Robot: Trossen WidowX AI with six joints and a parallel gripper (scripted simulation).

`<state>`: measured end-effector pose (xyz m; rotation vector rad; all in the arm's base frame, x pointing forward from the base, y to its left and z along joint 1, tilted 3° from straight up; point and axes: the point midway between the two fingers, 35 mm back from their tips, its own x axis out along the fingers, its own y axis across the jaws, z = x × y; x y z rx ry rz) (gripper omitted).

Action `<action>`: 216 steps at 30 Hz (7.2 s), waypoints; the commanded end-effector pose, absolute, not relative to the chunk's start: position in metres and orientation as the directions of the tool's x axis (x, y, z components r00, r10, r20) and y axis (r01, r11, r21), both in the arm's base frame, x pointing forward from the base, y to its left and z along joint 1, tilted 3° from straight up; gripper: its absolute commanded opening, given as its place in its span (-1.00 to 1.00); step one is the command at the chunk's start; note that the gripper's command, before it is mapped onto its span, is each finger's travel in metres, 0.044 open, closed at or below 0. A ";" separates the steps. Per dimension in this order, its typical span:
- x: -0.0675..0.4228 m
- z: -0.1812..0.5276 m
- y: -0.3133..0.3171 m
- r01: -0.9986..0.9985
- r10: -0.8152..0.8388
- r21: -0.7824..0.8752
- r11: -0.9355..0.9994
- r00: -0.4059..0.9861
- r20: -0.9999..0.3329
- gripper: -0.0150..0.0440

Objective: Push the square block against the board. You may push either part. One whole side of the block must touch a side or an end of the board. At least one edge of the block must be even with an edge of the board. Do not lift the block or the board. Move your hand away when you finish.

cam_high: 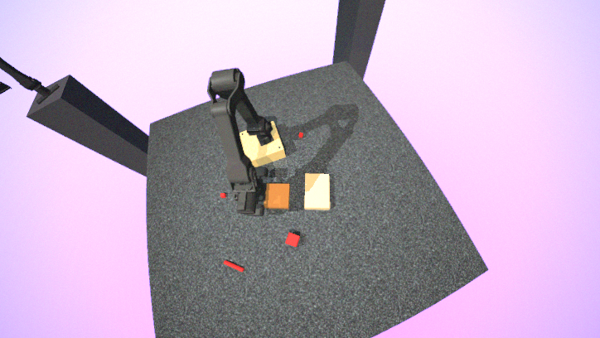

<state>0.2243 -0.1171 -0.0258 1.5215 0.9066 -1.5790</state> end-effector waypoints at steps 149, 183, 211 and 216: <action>0.238 0.029 -0.096 0.369 -0.037 -0.038 0.929 -0.009 -0.999 -0.49; 0.242 -0.015 -0.088 -0.689 -0.036 -0.020 0.725 -0.009 -0.999 -0.49; 0.248 -0.028 -0.077 -0.884 -0.034 -0.009 0.468 -0.009 -0.999 -0.49; 0.250 -0.028 -0.073 -0.884 -0.034 -0.009 0.468 -0.008 -0.999 -0.49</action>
